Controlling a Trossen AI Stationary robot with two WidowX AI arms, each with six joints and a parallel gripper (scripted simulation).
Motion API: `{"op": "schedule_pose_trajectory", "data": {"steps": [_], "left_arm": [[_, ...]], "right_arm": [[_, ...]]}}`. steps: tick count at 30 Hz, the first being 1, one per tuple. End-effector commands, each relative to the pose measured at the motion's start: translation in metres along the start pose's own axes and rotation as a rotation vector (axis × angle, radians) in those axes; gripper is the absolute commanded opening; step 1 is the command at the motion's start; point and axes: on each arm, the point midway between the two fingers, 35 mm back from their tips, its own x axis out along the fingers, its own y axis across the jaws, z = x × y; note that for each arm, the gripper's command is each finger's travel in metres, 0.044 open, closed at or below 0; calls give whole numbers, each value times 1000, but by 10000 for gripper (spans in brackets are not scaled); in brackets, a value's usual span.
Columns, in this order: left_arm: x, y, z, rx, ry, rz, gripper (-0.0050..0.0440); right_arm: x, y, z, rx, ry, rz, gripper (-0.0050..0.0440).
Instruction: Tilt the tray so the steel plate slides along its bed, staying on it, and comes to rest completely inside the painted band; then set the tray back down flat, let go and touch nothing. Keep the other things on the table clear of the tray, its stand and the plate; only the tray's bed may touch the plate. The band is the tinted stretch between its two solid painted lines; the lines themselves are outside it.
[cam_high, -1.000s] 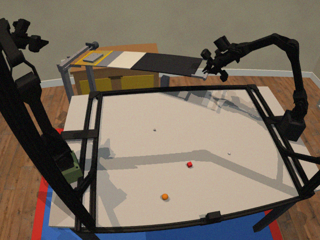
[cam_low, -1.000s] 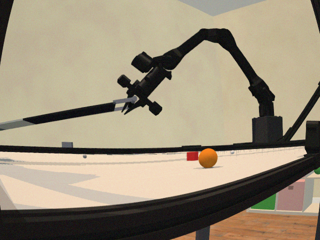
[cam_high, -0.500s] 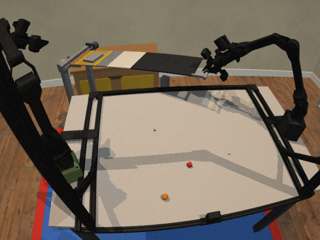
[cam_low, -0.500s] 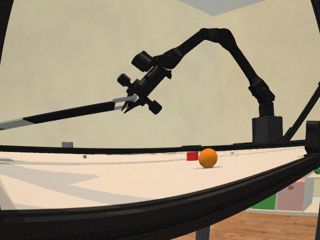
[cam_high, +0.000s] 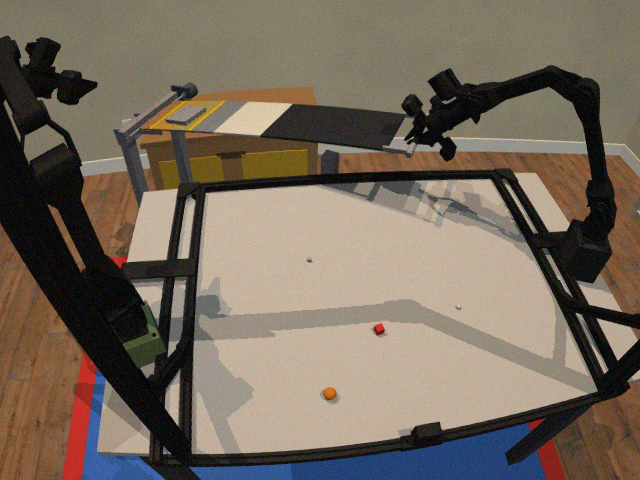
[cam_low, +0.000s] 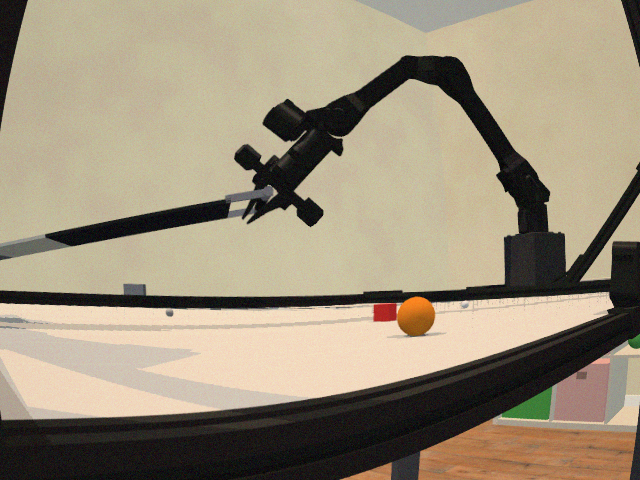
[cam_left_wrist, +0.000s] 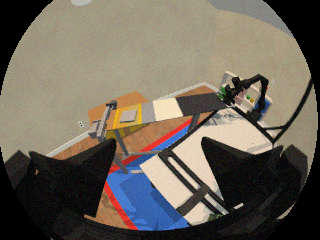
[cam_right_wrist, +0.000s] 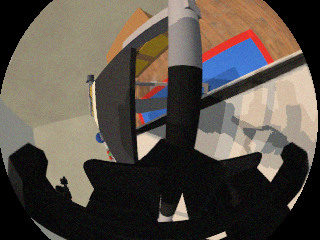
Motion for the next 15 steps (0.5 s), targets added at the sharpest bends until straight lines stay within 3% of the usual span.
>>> {"op": "schedule_pose_trajectory", "data": {"steps": [1,8,12,15], "left_arm": [[0,0,0,0,-1,-2,440],[0,0,0,0,-1,-2,440],[0,0,0,0,-1,-2,440],[0,0,0,0,-1,-2,440]], "right_arm": [[-14,4,1,2,4,-2,0],[-7,-4,1,2,4,-17,0],[37,-55,1,2,4,-24,0],[45,-62,1,2,4,-58,0]]}}
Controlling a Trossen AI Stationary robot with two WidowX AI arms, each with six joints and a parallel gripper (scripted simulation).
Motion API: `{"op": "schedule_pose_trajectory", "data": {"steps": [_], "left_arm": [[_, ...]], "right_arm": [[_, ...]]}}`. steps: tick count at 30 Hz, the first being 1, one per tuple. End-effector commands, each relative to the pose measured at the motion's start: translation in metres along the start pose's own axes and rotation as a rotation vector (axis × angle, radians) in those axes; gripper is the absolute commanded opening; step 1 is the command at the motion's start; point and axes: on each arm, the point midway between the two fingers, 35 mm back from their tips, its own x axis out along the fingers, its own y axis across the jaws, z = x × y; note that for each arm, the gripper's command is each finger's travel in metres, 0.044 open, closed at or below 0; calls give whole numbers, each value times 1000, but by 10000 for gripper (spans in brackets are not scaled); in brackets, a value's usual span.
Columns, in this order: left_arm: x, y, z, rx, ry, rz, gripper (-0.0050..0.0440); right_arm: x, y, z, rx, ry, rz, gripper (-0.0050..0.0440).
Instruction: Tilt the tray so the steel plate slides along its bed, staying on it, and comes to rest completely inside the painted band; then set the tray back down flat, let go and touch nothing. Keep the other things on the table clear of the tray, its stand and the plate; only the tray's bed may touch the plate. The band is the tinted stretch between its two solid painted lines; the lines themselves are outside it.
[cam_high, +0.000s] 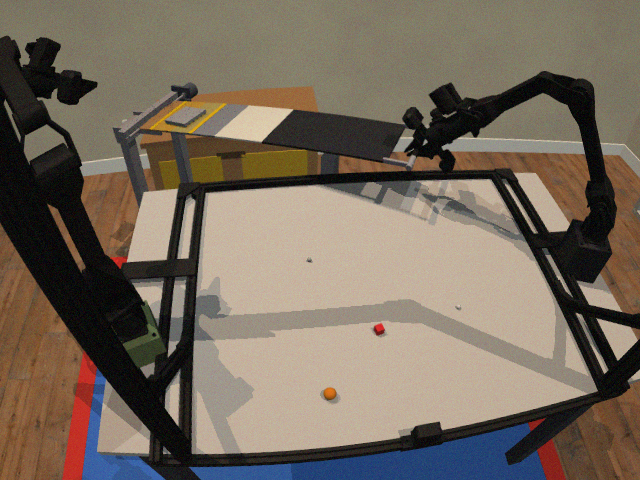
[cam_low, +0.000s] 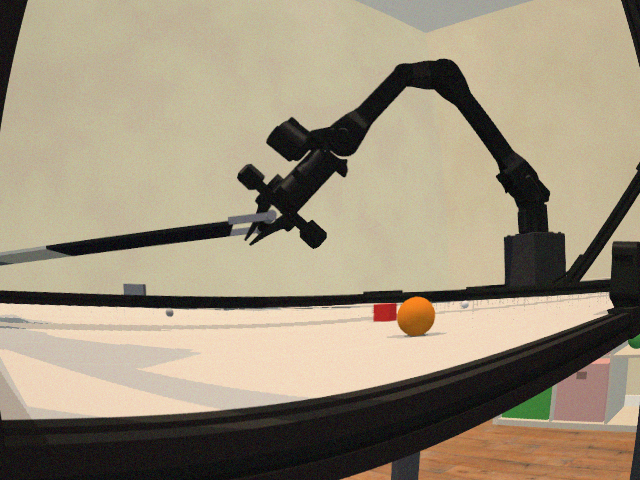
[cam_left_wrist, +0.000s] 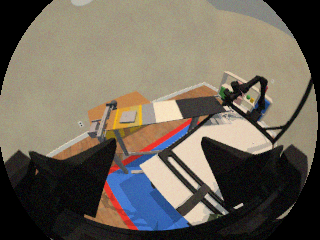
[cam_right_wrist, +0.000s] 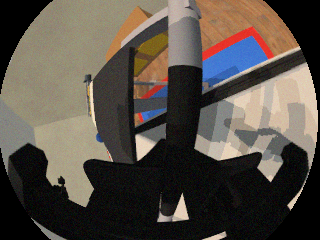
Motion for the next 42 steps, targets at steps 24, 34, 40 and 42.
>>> {"op": "schedule_pose_trajectory", "data": {"steps": [24,34,40,42], "left_arm": [[0,0,0,0,-1,-2,440],[0,0,0,0,-1,-2,440],[0,0,0,0,-1,-2,440],[0,0,0,0,-1,-2,440]], "right_arm": [[-2,-10,1,2,-1,-94,0],[-7,-4,1,2,-1,-86,0],[-9,-2,1,2,-1,-82,0],[-10,-1,1,2,-1,-80,0]]}}
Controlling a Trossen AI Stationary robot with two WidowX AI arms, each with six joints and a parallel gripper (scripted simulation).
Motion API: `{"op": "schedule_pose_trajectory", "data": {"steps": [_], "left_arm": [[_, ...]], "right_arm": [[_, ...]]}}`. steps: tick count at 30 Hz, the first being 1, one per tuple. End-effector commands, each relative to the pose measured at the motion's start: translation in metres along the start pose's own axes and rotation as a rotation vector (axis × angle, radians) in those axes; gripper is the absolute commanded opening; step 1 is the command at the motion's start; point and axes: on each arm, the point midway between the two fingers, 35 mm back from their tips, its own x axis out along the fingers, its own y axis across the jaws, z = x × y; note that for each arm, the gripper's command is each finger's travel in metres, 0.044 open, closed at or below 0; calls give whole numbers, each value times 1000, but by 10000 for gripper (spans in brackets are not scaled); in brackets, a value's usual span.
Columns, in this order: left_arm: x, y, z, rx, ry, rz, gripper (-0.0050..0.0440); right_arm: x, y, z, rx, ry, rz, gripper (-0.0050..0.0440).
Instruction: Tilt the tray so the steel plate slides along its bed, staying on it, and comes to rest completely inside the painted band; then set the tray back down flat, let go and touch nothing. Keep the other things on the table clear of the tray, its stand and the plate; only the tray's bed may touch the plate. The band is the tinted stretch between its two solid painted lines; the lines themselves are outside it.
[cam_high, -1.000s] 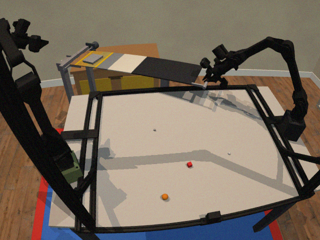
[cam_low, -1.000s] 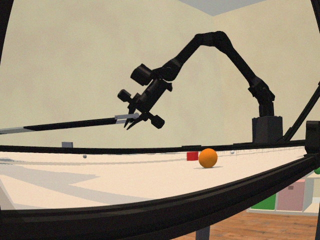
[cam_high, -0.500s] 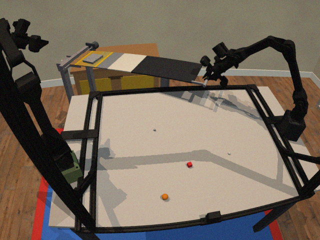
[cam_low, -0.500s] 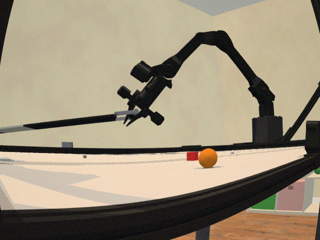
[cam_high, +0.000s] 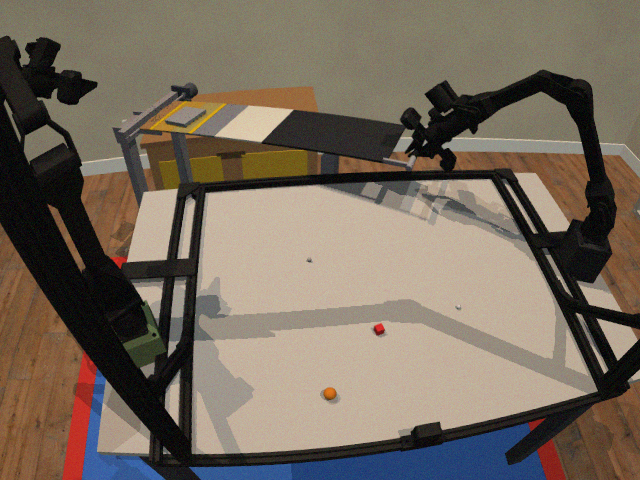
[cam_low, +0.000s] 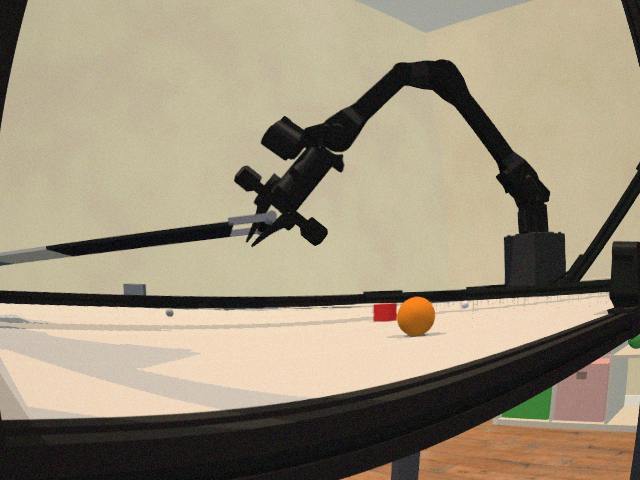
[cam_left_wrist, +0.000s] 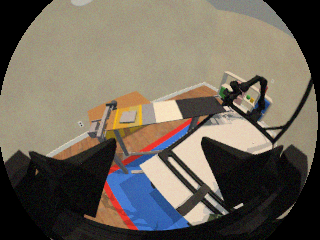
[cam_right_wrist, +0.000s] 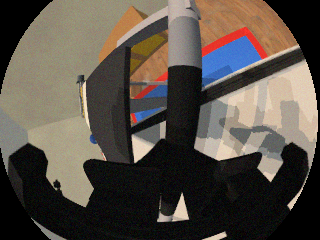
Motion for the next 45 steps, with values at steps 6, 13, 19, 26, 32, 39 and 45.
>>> {"op": "schedule_pose_trajectory", "data": {"steps": [6,13,19,26,32,39,45], "left_arm": [[0,0,0,0,-1,-2,440],[0,0,0,0,-1,-2,440],[0,0,0,0,-1,-2,440],[0,0,0,0,-1,-2,440],[0,0,0,0,-1,-2,440],[0,0,0,0,-1,-2,440],[0,0,0,0,-1,-2,440]], "right_arm": [[-13,3,2,2,0,-5,0],[-17,7,2,2,0,0,0],[-19,10,2,2,0,5,0],[-23,14,2,2,0,13,0],[-25,16,2,2,0,17,0],[-29,20,2,2,0,25,0],[-32,23,2,2,0,32,0]]}}
